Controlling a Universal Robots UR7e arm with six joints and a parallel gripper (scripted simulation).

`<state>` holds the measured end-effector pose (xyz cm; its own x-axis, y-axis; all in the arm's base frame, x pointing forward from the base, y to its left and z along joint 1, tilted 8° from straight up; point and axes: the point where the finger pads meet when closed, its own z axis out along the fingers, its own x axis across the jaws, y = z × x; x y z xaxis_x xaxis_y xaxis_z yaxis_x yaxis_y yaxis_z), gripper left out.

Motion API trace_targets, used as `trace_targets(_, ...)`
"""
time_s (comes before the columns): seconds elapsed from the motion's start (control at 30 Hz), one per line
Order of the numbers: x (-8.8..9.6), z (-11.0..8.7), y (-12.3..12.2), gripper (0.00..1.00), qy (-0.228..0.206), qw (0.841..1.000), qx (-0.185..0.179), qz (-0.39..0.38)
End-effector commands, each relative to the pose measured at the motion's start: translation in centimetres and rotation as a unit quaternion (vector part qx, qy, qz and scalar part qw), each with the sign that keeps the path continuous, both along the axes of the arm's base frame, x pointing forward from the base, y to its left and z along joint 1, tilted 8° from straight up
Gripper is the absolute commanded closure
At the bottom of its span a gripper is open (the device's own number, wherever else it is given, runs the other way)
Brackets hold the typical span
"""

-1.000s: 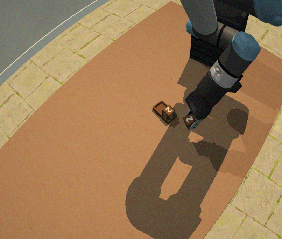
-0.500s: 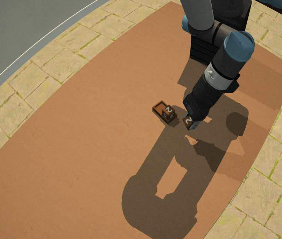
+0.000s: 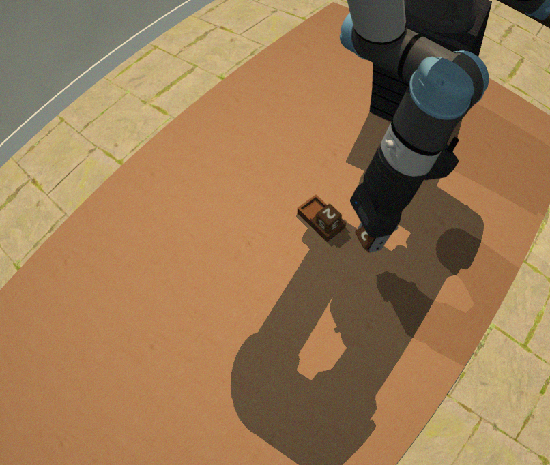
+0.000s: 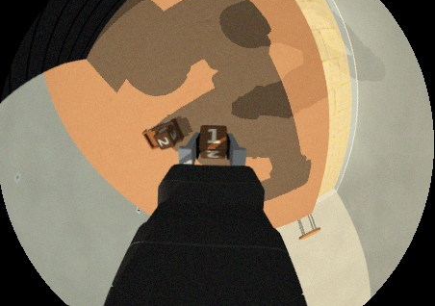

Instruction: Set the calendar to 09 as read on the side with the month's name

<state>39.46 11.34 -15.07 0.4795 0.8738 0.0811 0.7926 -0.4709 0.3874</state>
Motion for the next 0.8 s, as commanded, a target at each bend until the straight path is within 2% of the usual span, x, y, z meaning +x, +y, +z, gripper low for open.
trace_targets(0.0,-0.05,0.12,0.01,0.40,0.008,1.000,0.006,0.000)
trace_targets(0.43,-0.04,0.10,0.00,0.40,0.013,1.000,0.009,0.001)
trace_targets(0.77,0.09,-0.15,-0.04,0.40,0.038,0.999,0.020,0.004)
